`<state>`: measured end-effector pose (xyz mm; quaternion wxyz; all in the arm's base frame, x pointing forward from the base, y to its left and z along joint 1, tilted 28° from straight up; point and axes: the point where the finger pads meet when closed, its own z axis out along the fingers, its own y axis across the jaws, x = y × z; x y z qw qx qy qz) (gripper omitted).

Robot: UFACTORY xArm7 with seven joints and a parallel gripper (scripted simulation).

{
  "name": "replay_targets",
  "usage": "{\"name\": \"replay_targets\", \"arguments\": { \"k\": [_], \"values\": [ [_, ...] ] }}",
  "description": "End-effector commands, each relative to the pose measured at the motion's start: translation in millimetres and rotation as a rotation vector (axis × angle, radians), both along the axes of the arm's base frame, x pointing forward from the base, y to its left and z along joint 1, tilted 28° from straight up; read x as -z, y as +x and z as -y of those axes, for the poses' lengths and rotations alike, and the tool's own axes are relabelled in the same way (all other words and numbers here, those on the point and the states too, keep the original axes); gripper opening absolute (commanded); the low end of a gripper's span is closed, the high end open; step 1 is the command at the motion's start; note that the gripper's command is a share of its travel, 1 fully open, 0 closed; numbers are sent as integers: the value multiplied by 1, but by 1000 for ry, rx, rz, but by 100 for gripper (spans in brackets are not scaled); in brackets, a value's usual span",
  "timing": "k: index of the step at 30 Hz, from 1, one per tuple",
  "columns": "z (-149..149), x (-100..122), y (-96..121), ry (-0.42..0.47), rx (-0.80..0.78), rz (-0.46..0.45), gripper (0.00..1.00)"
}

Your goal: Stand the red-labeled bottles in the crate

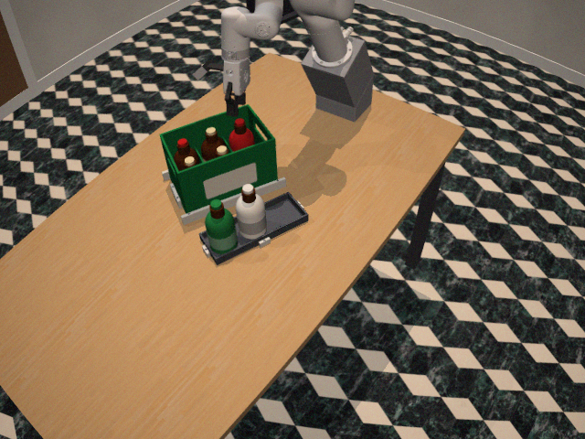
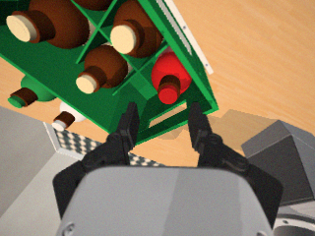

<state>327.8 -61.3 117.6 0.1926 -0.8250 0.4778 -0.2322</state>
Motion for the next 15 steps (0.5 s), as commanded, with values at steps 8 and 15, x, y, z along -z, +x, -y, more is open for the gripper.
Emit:
{"name": "replay_targets", "arguments": {
  "k": [8, 15],
  "values": [
    [0, -21, -11, -17, 2, -120, 65],
    [0, -21, -11, -17, 2, -120, 0]
  ]
}}
